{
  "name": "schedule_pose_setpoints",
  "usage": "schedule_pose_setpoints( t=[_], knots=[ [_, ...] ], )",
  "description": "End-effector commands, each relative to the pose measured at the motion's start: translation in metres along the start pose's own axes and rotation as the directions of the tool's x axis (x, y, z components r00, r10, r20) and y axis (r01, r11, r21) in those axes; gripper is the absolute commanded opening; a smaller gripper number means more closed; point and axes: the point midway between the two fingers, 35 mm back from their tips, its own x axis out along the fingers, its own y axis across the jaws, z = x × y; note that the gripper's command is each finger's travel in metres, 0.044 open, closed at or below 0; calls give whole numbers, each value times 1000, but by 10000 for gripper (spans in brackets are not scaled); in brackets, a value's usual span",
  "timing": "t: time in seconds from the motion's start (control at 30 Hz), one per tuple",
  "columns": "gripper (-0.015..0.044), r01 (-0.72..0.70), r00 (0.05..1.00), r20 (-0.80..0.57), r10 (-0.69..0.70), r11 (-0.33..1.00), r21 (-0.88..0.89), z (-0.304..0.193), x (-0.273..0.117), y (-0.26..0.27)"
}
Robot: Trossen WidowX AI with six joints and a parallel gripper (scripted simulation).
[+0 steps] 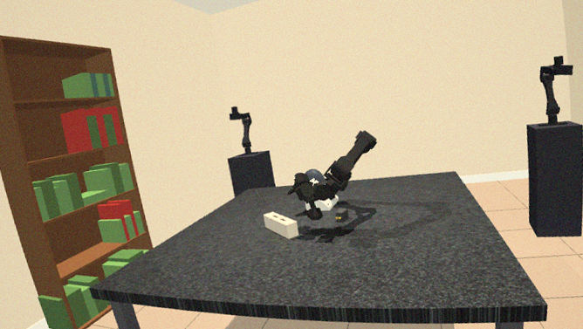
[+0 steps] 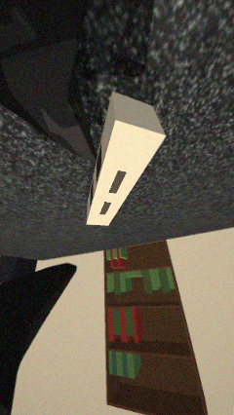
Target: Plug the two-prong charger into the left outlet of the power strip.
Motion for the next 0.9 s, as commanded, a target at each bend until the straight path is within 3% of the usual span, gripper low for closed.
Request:
schedule_pose_setpoints(
  t=[0.0, 0.43, 0.87],
  knots=[
    [440, -74, 996, -59, 72, 997, -32, -13, -3, 1],
    [440, -362, 909, -247, 335, 929, -74, -58, -22, 8],
    [440, -637, 722, -377, 580, 770, -37, -97, -56, 16]
  ],
)
